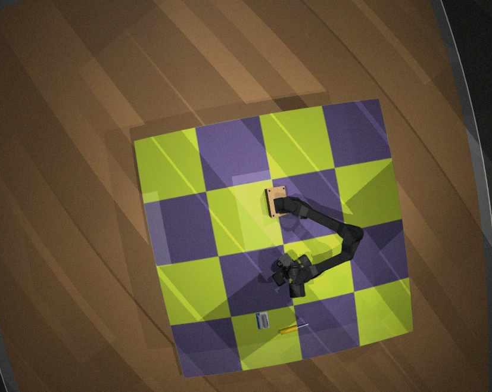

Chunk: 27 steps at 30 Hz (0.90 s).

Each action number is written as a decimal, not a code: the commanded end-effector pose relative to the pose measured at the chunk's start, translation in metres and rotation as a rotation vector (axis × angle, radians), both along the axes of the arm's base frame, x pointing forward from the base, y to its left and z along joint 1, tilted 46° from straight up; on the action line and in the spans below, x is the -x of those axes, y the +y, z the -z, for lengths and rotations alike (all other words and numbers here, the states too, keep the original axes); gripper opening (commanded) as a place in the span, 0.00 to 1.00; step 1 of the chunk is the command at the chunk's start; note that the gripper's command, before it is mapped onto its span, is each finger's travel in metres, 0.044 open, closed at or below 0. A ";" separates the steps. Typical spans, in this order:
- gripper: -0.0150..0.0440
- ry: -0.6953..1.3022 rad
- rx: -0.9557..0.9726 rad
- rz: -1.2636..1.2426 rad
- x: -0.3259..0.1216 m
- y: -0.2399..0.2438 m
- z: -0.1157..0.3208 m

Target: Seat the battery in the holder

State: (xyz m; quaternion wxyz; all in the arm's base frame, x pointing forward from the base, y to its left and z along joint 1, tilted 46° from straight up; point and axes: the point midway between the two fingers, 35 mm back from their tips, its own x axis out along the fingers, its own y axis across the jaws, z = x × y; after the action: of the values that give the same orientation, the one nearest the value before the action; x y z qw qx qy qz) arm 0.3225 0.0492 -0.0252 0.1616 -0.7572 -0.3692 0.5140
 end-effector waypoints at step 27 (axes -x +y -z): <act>0.40 -0.008 -0.006 0.010 0.011 -0.003 0.002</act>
State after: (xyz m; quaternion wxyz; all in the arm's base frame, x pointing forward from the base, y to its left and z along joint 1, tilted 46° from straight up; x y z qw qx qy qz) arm 0.3117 0.0460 -0.0270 0.1659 -0.7616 -0.3669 0.5078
